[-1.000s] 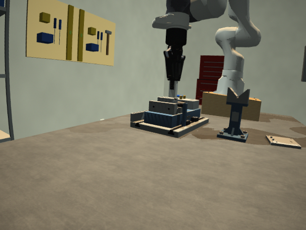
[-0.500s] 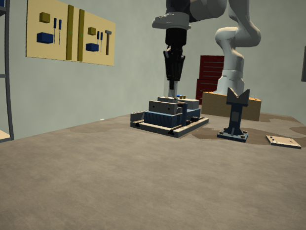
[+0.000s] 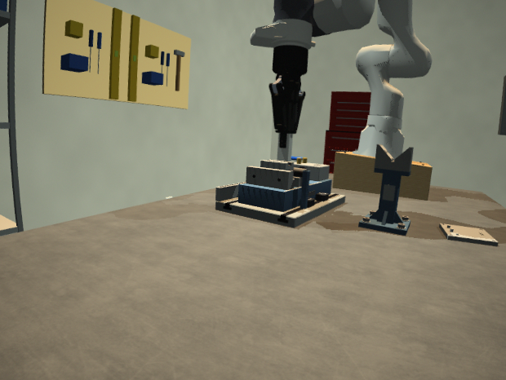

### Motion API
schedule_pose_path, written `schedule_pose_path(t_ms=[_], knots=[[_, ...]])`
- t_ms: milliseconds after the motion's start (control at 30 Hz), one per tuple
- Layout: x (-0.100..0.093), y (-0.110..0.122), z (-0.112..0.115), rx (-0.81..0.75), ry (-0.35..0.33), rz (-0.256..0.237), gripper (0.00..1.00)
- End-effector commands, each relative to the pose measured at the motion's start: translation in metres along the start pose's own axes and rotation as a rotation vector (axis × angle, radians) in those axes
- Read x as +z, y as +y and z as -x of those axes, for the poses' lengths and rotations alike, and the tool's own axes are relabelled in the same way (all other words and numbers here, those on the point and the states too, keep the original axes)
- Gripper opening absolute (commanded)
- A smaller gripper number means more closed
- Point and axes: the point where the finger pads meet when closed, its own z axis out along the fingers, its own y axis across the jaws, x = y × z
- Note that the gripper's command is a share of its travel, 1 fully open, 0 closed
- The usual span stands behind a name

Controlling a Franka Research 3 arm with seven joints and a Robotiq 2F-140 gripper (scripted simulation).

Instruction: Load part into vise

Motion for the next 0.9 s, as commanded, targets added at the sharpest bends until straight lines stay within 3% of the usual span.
schedule_pose_path(t_ms=[0,867], knots=[[0.0005,-0.0007,0.0007,-0.002,-0.003,0.002,0.0],[0.0005,-0.0068,0.0007,-0.002,-0.003,0.002,0.0]])
